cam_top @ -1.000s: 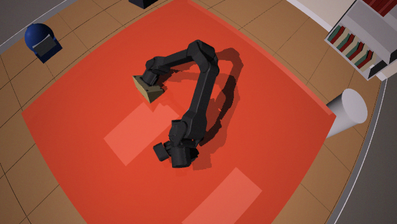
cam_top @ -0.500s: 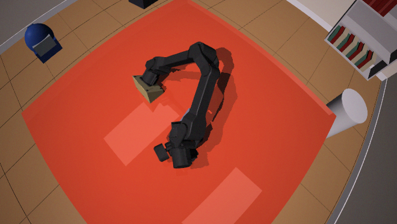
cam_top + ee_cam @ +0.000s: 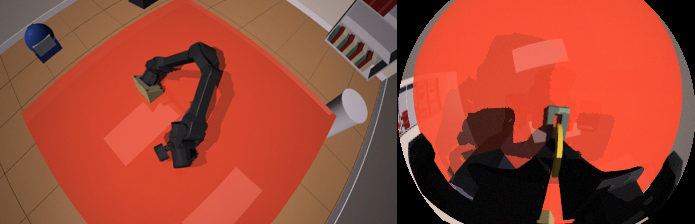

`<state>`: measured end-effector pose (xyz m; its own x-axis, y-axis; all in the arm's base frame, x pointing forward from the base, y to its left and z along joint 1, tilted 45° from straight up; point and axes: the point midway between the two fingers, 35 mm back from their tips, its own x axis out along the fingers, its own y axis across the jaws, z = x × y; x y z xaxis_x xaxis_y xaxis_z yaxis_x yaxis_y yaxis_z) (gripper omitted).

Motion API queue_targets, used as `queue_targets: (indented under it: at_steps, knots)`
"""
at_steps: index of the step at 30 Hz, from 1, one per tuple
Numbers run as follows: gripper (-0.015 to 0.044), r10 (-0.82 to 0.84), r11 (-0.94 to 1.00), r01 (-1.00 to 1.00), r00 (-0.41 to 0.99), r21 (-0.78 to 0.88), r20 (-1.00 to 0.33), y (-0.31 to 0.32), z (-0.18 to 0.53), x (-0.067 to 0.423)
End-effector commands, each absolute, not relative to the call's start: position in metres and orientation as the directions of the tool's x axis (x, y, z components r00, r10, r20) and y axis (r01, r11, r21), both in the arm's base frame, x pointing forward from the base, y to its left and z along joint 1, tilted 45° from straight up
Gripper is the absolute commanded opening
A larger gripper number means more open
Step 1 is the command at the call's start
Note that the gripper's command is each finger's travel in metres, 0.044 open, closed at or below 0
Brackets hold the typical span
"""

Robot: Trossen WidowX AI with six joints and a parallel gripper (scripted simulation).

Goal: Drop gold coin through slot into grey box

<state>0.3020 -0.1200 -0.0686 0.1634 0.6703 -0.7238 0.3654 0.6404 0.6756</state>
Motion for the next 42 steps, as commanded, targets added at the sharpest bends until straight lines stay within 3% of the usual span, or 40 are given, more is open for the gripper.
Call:
queue_targets:
  at_steps: [1, 42]
  knots:
    - [0.0000, 0.673, 0.637, 0.369, 0.164, 0.677, -0.721, -0.121, -0.067, 0.302]
    - [0.0000, 0.670, 0.619, 0.417, 0.162, 0.666, -0.724, -0.184, -0.001, 0.286]
